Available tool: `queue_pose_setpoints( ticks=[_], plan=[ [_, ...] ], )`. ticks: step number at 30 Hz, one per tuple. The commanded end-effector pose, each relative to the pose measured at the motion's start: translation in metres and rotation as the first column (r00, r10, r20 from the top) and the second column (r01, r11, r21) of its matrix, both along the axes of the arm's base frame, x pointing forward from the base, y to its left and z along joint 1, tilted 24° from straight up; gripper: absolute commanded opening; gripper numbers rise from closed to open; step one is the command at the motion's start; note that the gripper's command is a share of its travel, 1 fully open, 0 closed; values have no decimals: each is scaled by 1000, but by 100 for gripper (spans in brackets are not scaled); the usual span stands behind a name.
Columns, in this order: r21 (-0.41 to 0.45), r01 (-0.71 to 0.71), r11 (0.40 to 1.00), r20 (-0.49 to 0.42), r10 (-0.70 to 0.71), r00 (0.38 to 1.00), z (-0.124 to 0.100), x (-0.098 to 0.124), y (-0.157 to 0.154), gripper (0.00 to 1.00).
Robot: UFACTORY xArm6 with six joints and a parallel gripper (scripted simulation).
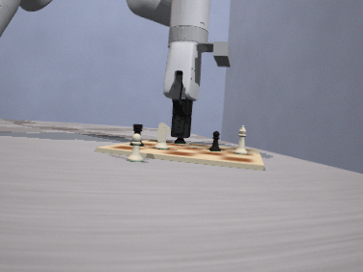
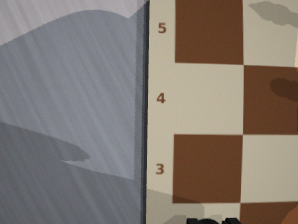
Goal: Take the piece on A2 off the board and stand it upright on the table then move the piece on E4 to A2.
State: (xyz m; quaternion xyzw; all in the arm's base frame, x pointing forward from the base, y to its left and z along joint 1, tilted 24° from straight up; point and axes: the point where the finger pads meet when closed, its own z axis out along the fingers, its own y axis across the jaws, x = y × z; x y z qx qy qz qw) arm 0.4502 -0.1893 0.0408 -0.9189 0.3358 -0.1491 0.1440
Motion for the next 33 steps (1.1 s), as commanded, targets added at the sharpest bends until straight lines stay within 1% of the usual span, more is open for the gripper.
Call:
queue_pose_setpoints(
  ticks=[1, 11, 12, 14, 15, 19, 20, 22, 23, 25, 26, 33],
  plan=[
    [-2, 1, 1000, 3, -1, 1000, 1, 1, -1, 0],
    [-2, 1, 1000, 3, -1, 1000, 1, 1, -1, 0],
    [-2, 1, 1000, 3, -1, 1000, 1, 1, -1, 8],
    [-2, 1, 1000, 3, -1, 1000, 1, 1, -1, 8],
    [-2, 1, 1000, 3, -1, 1000, 1, 1, -1, 15],
    [-2, 1, 1000, 3, -1, 1000, 1, 1, -1, 15],
    [-2, 1, 1000, 3, -1, 1000, 1, 1, -1, 23],
    [-2, 1, 1000, 3, -1, 1000, 1, 1, -1, 23],
    [-2, 1, 1000, 3, -1, 1000, 1, 1, -1, 31],
    [-2, 1, 1000, 3, -1, 1000, 1, 1, -1, 31],
    [-2, 1, 1000, 3, -1, 1000, 1, 1, -1, 39],
    [-2, 1, 1000, 3, -1, 1000, 1, 1, -1, 39]
  ],
)
